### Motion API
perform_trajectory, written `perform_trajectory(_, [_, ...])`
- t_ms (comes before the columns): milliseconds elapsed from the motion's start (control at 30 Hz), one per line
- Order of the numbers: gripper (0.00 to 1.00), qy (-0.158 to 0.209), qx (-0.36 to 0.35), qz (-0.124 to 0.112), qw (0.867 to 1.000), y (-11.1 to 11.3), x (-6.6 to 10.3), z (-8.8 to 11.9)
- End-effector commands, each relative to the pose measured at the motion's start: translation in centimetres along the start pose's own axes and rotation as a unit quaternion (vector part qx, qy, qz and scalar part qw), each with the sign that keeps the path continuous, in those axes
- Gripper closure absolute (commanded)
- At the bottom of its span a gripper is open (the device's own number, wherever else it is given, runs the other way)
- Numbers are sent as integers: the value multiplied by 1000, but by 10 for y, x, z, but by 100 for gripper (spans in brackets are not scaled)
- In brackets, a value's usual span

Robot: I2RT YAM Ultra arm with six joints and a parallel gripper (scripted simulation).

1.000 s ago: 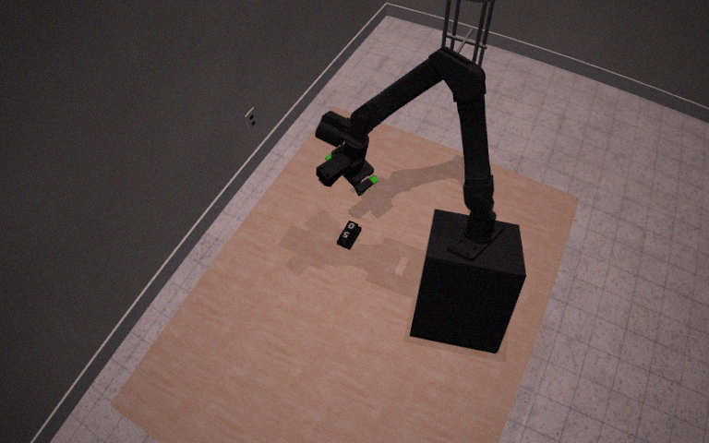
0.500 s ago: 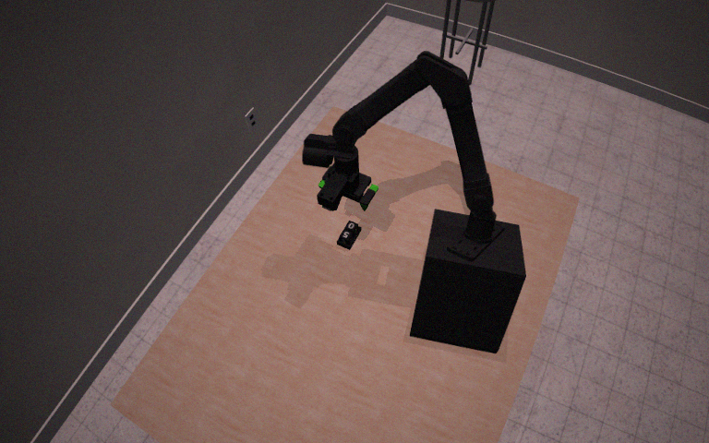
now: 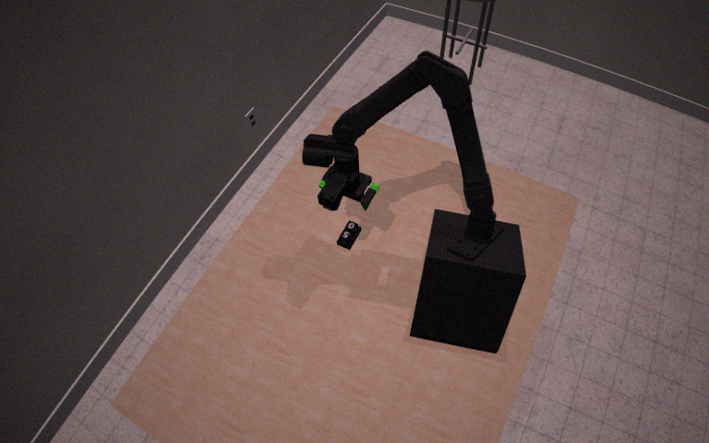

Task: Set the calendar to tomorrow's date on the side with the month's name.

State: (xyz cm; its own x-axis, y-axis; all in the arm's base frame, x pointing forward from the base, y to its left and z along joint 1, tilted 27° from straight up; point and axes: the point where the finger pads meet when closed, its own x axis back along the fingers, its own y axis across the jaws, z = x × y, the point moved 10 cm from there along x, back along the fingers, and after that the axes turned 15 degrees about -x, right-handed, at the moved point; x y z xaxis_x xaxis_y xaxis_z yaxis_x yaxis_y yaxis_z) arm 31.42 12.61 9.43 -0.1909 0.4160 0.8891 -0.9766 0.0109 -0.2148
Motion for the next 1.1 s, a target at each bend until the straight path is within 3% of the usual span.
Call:
perform_trajectory(0, [0, -6, 0, 5, 1000, -1, 4, -2])
perform_trajectory(167, [0, -6, -23, 4, 1000, -1, 3, -2])
perform_trajectory(467, [0, -6, -135, 4, 991, -1, -1, -3])
perform_trajectory(667, [0, -7, -245, 3, 969, -1, -5, -3])
perform_trajectory(900, [0, -7, -381, 2, 925, -2, -10, -3])
perform_trajectory(967, [0, -7, -381, 2, 925, -2, -10, -3])
perform_trajectory(1000, [0, -7, -417, 2, 909, -2, -12, -3])
perform_trajectory(1067, [0, -7, -454, 2, 891, -2, -13, -3])
